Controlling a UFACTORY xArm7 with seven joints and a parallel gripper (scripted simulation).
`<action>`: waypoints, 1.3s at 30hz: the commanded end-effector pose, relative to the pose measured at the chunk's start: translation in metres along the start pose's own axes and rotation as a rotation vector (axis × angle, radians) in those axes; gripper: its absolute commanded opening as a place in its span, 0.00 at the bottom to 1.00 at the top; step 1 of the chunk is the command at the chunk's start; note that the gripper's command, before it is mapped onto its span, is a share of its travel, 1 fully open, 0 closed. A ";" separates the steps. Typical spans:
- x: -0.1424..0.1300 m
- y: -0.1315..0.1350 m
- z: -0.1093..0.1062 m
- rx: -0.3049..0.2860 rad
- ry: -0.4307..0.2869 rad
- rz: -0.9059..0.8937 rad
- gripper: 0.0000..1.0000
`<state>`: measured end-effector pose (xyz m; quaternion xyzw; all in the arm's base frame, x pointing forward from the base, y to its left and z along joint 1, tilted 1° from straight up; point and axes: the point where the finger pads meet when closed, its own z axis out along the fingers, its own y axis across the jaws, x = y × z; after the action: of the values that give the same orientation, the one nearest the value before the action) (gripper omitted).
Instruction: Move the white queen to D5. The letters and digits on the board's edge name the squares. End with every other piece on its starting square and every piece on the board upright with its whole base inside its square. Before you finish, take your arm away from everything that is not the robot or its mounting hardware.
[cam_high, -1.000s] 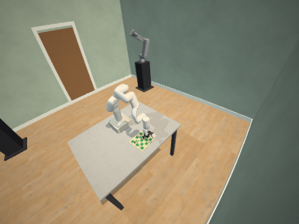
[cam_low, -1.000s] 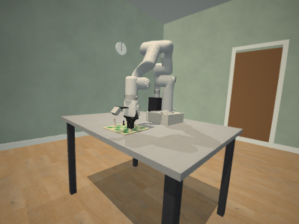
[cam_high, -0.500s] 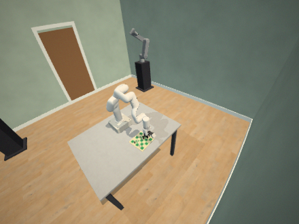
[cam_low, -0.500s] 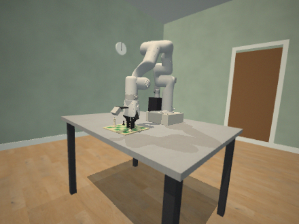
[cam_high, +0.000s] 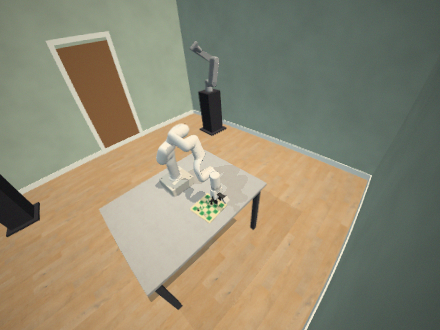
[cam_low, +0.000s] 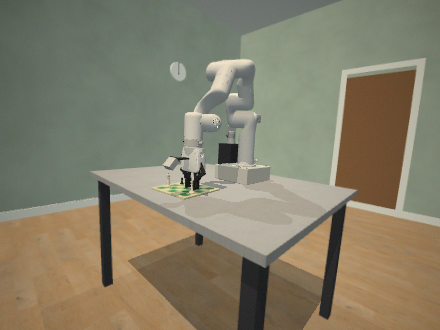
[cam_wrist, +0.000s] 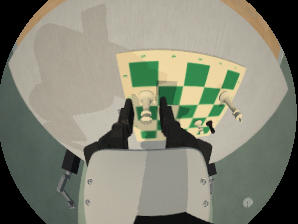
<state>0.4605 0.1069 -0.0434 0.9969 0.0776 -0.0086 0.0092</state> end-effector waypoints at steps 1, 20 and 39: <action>0.002 0.000 -0.002 0.001 0.004 0.000 0.42; 0.001 0.000 -0.062 0.001 0.004 0.000 0.42; 0.001 0.000 -0.092 0.001 0.004 0.000 1.00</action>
<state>0.4615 0.1085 0.0461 0.9969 0.0775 -0.0091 0.0094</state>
